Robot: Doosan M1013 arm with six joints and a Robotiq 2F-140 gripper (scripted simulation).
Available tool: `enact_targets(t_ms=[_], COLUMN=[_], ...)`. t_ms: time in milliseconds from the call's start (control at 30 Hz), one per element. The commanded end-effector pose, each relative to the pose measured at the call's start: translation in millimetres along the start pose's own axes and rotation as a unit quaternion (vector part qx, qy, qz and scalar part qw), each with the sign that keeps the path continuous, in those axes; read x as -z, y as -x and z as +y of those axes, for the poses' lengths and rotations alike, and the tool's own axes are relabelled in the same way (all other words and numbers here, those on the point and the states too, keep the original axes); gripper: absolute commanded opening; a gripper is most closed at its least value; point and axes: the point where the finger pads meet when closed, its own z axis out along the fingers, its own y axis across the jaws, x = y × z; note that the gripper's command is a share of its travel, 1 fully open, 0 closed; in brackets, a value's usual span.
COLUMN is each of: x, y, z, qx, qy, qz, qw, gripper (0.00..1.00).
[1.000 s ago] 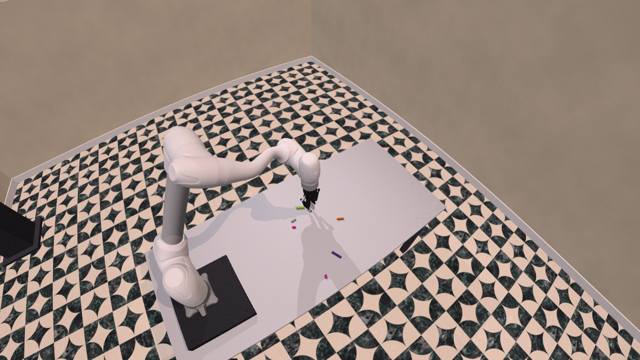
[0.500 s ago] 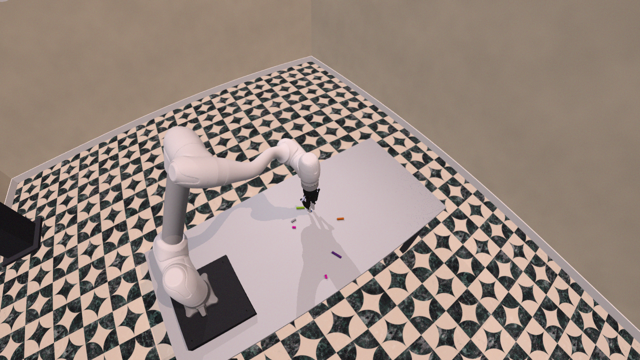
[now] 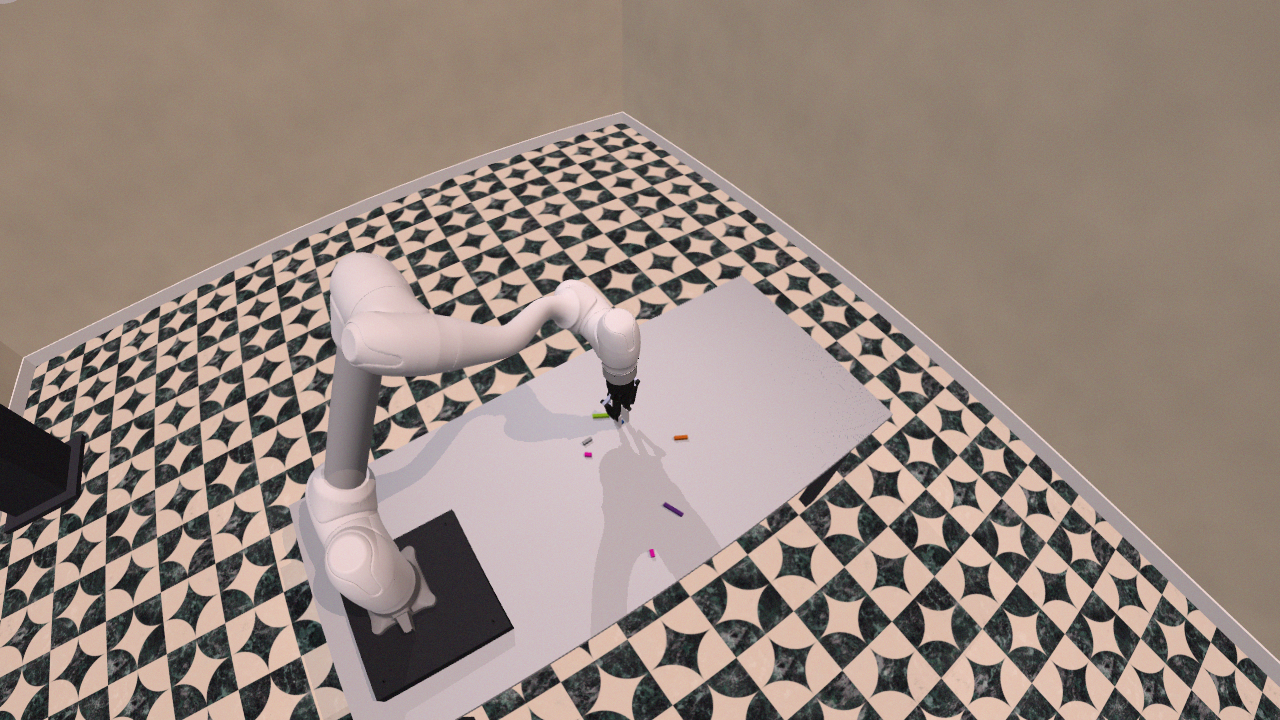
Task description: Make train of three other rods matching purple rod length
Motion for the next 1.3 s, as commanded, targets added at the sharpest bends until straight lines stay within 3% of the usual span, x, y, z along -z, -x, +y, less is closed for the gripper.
enact_targets(t_ms=[0,1267], x=[-2.2,-4.2], y=[0.0,0.0], z=[0.0,0.0], qx=[0.0,0.0], qy=[0.0,0.0], qz=[0.0,0.0], qw=[1.0,1.0], gripper=[0.23,0.23])
